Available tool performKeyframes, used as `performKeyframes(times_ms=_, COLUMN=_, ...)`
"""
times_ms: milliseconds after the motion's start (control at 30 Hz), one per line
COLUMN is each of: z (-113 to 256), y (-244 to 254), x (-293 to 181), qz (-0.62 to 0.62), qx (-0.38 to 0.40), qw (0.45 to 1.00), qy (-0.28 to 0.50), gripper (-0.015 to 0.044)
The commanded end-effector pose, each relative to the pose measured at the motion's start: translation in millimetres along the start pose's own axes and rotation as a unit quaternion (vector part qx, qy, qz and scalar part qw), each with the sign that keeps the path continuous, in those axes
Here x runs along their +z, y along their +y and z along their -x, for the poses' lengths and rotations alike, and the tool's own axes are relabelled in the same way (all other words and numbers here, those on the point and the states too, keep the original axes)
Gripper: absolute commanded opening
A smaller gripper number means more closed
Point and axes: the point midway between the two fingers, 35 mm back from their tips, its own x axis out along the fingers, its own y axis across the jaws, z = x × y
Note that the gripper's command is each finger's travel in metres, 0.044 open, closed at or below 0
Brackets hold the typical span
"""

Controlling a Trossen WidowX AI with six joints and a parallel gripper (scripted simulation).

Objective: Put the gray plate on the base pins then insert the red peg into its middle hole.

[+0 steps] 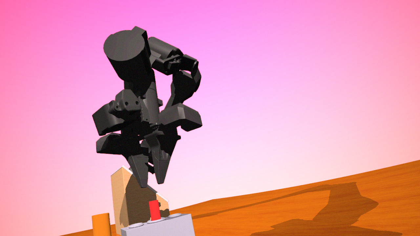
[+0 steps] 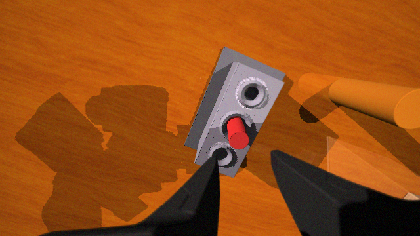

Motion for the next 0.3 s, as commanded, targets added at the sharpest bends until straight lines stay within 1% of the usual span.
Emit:
performKeyframes(times_ms=0, z=3.3, y=0.0, x=0.0, qz=0.003, qx=-0.002, qw=1.000, qy=-0.002, gripper=0.0150)
performKeyframes(times_ms=267, z=7.9, y=0.8, x=-0.7, qz=0.003, qx=-0.002, qw=1.000, qy=-0.002, gripper=0.0150)
